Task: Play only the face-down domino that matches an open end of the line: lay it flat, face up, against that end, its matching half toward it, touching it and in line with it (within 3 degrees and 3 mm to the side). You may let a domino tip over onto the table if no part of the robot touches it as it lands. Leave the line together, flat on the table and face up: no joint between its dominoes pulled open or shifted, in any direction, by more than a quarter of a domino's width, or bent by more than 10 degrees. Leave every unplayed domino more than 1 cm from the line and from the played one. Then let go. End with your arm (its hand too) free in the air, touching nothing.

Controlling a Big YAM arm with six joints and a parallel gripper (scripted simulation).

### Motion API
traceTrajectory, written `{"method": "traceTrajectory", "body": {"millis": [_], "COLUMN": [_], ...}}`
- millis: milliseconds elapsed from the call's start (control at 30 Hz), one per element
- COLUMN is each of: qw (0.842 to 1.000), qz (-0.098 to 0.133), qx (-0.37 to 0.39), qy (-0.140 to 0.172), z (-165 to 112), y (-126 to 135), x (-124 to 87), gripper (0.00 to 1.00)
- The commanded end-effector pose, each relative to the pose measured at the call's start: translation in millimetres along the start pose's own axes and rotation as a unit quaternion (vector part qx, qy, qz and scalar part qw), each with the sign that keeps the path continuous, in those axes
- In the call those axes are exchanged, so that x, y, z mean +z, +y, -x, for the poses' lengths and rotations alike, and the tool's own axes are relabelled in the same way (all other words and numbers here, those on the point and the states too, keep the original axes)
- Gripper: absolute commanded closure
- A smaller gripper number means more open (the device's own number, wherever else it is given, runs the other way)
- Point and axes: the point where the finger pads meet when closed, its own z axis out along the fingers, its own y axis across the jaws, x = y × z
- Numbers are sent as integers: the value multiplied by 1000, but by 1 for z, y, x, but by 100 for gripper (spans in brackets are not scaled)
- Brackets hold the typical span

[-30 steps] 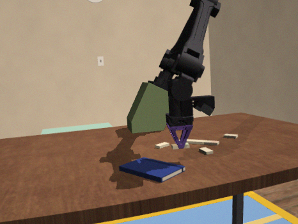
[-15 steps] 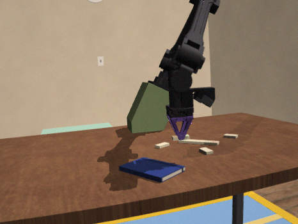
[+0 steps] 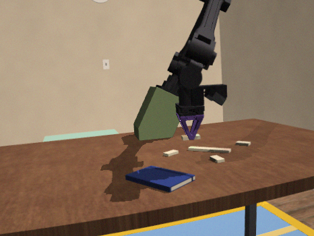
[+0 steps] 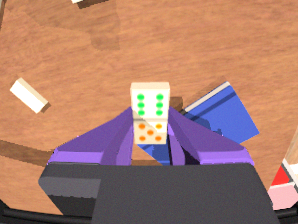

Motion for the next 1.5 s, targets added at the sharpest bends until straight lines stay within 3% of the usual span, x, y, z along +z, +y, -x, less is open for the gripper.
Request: {"method": "traceTrajectory", "body": {"millis": [0, 133, 167, 467, 700, 733, 1033, 1267, 1300, 1467], "qw": [999, 999, 1000, 998, 998, 1000, 998, 998, 1000, 992], "qz": [-44, -44, -17, -53, -53, -26, -57, -57, -29, -45], "qx": [-14, -14, -4, -19, -19, -10, -20, -20, 11, 119], "qy": [4, 4, 1, 6, 6, 3, 6, 6, 2, 1], "z": [-1, -1, 1, 4, 4, 4, 5, 5, 5, 5], "y": [-30, -30, -10, -43, -43, -23, -45, -45, -18, 6], "x": [-47, -47, -21, -68, -68, -39, -72, -72, -42, -56], "gripper": [79, 79, 79, 79, 79, 79, 79, 79, 79, 79]}}
